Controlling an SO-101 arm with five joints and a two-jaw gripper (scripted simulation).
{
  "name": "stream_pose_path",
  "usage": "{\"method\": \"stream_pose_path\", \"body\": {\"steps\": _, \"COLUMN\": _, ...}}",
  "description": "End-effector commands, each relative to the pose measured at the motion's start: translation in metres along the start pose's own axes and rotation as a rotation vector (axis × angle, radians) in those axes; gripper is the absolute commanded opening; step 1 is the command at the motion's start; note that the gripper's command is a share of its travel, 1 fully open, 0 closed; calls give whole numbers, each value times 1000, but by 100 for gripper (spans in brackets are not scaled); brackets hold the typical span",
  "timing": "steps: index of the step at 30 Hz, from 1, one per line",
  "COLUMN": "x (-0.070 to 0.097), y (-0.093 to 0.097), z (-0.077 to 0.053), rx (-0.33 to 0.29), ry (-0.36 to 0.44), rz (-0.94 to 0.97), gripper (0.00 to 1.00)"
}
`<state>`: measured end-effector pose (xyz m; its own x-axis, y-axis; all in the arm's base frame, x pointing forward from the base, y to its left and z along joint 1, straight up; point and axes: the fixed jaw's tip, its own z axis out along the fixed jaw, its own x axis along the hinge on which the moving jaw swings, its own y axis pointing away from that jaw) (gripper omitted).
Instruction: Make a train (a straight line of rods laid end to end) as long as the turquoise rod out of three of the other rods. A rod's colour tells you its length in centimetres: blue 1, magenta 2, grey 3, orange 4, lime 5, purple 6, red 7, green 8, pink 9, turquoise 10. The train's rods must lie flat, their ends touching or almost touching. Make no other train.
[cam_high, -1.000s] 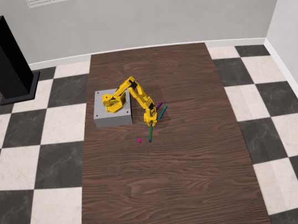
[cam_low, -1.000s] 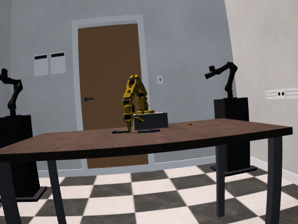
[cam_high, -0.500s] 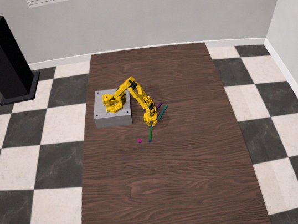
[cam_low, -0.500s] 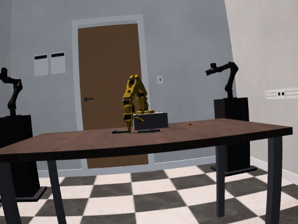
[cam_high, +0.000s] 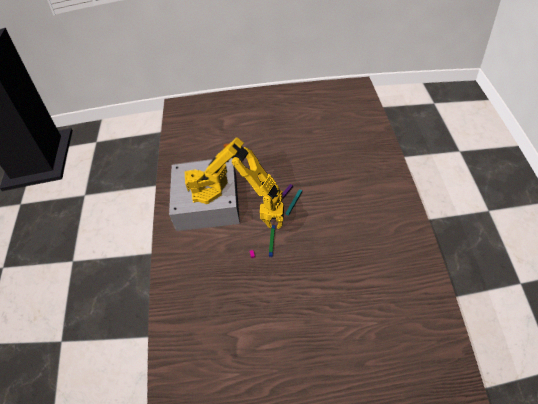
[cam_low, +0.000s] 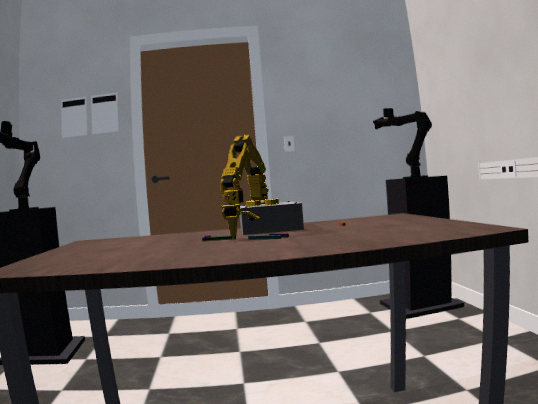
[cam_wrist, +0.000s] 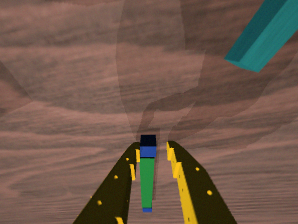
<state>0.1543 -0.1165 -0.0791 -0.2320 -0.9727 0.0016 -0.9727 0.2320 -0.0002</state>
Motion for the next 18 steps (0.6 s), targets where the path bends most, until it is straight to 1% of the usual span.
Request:
{"method": "stream_pose_path", "body": {"steps": 1, "x": 0, "y": 4, "z": 3, "rx": -20, "ry": -10, "rz": 2, "gripper": 13}}
{"method": "stream_pose_path", "body": {"steps": 9, "x": 0, "y": 4, "z": 3, "rx": -20, "ry": -10, "rz": 2, "gripper": 17}}
{"method": "stream_pose_path", "body": {"steps": 18, "x": 0, "y": 4, "z": 3, "rx": -20, "ry": -10, "rz": 2, "gripper": 17}}
